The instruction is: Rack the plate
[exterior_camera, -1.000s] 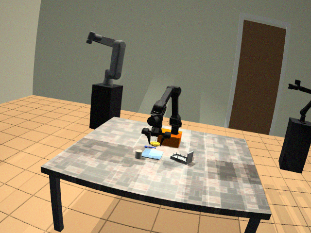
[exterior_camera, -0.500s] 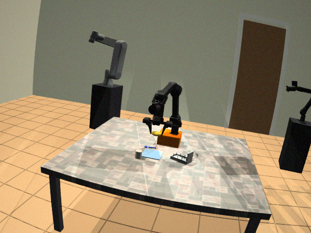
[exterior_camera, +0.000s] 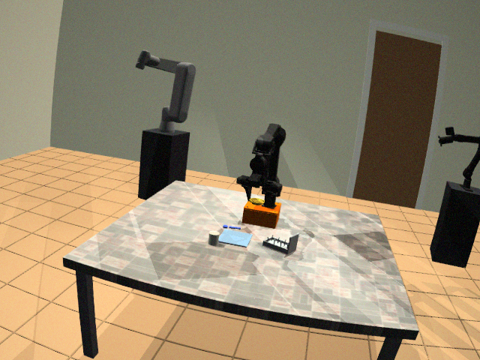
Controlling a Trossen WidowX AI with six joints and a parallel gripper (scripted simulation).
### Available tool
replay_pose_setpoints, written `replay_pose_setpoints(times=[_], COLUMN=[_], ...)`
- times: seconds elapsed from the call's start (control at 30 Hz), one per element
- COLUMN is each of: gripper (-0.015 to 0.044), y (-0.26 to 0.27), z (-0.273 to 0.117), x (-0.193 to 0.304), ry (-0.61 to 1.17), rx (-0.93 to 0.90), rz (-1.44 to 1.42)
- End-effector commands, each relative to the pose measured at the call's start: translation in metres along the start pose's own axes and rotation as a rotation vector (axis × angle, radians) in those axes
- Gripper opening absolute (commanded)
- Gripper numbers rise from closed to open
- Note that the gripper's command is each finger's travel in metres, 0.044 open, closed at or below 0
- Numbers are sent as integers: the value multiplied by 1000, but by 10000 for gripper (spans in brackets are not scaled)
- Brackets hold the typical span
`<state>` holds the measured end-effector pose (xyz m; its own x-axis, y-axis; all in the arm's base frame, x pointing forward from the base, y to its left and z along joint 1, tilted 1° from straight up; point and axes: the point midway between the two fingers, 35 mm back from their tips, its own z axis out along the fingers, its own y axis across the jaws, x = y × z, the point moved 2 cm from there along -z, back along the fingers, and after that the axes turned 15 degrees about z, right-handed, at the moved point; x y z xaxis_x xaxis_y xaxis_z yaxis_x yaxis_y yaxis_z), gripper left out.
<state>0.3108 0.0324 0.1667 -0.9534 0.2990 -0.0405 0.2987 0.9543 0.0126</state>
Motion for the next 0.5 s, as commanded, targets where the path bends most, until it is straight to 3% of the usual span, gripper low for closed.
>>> replay_pose_setpoints(times=[0.0,0.13,0.47], gripper=[0,0,0], y=[11,20,27], z=[2,4,23], x=[26,52,44], ry=[3,4,22], rx=[2,1,-68], rz=[111,218,172])
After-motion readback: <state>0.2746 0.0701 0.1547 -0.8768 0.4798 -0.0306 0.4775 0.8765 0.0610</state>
